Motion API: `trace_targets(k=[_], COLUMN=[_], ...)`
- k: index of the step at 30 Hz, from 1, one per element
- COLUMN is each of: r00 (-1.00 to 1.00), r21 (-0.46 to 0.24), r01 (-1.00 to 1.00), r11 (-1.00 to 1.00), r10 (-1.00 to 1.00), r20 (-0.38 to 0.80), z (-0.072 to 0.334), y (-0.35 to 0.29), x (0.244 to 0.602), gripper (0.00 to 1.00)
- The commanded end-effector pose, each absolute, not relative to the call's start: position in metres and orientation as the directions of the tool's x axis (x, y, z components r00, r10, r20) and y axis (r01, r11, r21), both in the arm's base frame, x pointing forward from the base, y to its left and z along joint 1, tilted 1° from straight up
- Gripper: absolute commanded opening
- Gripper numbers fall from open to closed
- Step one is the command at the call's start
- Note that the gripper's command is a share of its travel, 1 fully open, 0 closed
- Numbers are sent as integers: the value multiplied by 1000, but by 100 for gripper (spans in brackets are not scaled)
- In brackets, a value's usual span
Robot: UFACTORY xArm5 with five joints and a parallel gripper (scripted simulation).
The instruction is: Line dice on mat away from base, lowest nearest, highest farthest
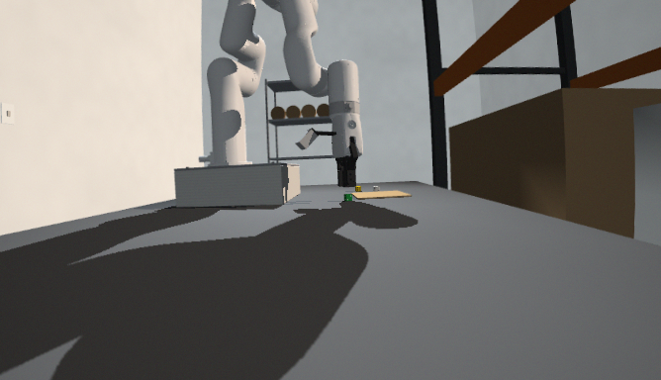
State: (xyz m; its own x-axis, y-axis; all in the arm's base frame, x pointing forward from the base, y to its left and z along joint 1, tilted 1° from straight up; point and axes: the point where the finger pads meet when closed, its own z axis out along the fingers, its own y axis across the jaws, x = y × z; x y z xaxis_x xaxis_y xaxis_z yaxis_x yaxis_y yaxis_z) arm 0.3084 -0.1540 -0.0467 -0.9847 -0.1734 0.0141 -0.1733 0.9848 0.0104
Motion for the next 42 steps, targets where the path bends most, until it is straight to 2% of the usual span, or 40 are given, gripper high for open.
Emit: trace_targets(k=[1,42], r00=[-985,-985], r21=[9,9], r01=[-173,-173], r11=[985,985], r10=[-173,-173], r20=[12,12], z=[-52,-59], y=[-154,-154], x=[309,309], gripper=[31,31])
